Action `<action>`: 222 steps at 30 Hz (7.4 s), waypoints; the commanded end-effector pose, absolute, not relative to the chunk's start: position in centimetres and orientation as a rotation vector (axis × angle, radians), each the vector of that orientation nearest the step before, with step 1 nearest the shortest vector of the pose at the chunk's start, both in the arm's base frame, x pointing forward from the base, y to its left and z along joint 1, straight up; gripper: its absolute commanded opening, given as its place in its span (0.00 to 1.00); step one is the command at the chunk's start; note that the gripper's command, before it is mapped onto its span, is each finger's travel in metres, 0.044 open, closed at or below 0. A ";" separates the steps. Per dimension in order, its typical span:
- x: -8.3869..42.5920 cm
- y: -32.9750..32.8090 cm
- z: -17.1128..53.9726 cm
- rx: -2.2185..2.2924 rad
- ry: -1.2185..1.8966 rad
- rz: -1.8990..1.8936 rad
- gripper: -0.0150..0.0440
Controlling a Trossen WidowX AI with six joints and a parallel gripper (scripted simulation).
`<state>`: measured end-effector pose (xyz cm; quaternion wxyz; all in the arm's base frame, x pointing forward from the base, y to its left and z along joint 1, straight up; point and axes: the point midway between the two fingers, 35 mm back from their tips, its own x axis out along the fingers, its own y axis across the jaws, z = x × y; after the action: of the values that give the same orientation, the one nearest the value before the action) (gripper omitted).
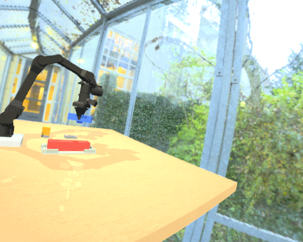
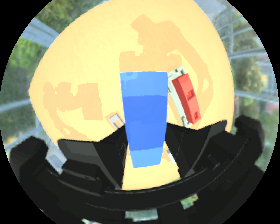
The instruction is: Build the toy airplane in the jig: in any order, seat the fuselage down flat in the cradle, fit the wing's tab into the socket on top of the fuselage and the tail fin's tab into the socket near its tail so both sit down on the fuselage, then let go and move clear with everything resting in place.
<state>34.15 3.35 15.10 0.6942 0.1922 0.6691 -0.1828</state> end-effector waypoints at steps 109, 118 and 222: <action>28.8 -13.2 8.0 1.230 1.174 -1.212 0.37; 28.8 -13.2 8.0 1.230 1.174 -1.212 0.59; 18.9 11.8 7.9 0.160 1.552 -0.137 1.00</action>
<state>18.93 11.81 8.39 0.7107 0.0701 0.6974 -0.0602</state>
